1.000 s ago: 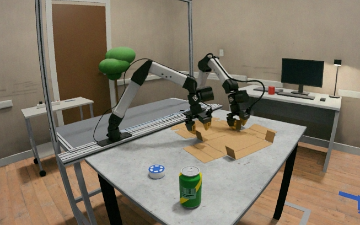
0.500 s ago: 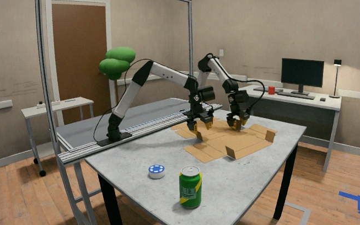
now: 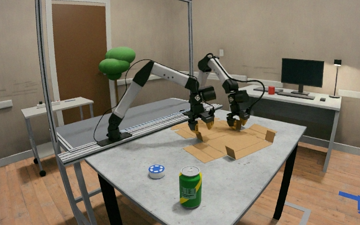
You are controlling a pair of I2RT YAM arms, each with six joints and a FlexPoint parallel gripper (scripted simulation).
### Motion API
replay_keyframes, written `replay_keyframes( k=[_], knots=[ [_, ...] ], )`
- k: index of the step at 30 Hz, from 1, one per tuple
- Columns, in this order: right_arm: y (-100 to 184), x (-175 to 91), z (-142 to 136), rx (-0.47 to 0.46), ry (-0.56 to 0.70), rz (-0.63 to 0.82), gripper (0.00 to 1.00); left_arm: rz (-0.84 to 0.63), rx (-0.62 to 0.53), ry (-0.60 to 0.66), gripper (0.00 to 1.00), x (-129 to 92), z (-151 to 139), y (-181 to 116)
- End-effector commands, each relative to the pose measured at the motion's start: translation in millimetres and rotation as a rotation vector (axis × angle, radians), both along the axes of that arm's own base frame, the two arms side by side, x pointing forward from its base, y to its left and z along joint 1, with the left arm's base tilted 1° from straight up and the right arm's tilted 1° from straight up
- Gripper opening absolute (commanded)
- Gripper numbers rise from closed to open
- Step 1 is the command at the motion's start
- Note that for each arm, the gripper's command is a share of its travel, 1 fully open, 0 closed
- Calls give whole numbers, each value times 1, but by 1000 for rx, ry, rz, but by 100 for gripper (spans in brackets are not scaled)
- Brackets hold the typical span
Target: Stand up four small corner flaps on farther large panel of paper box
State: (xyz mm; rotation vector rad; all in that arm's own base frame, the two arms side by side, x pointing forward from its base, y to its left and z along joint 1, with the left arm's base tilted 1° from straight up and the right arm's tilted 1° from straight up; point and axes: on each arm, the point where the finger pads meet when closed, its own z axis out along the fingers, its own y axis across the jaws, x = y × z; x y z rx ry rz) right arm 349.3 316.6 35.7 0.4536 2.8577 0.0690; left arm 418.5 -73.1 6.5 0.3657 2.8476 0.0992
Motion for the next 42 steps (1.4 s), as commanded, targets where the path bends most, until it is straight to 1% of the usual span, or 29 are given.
replay_keyframes(
  k=[1,4,6,7,9,10,20,23,24,26,27,38,40,41,42],
  knots=[
    [3,4,6,1,-20,-9,77,12,18,3,77,-1,-12,2],
    [2,3,-3,-15,-5,-10,77,12,18,3,77,-1,-12,2],
    [2,3,-3,-15,-5,-10,77,12,18,3,77,-1,-12,2],
    [2,4,7,-1,-19,-11,77,12,18,3,77,-1,-12,2],
    [4,4,2,-7,-12,-10,77,12,18,3,77,-1,-12,2],
    [7,3,-5,-15,-5,-6,77,12,18,3,77,-1,-12,2],
    [20,7,-3,-15,-5,-6,77,12,18,3,77,-1,-12,2],
    [20,8,-3,-16,-5,-8,75,12,18,3,77,-1,-12,2],
    [19,13,18,15,-33,-17,74,12,18,3,77,-1,-12,2],
    [19,11,1,-11,-9,-16,71,12,18,3,77,-1,-12,2],
    [19,11,-2,-16,-5,-15,70,12,18,3,77,-1,-12,2],
    [26,10,-6,-16,-5,-8,54,12,18,3,77,-1,-12,2],
    [26,10,-6,-16,-5,-8,54,12,18,3,77,-1,-12,2],
    [27,12,7,6,-25,-11,53,12,18,3,77,-1,-12,2],
    [26,11,-4,-10,-10,-10,51,12,18,3,77,-1,-12,2]
  ],
)
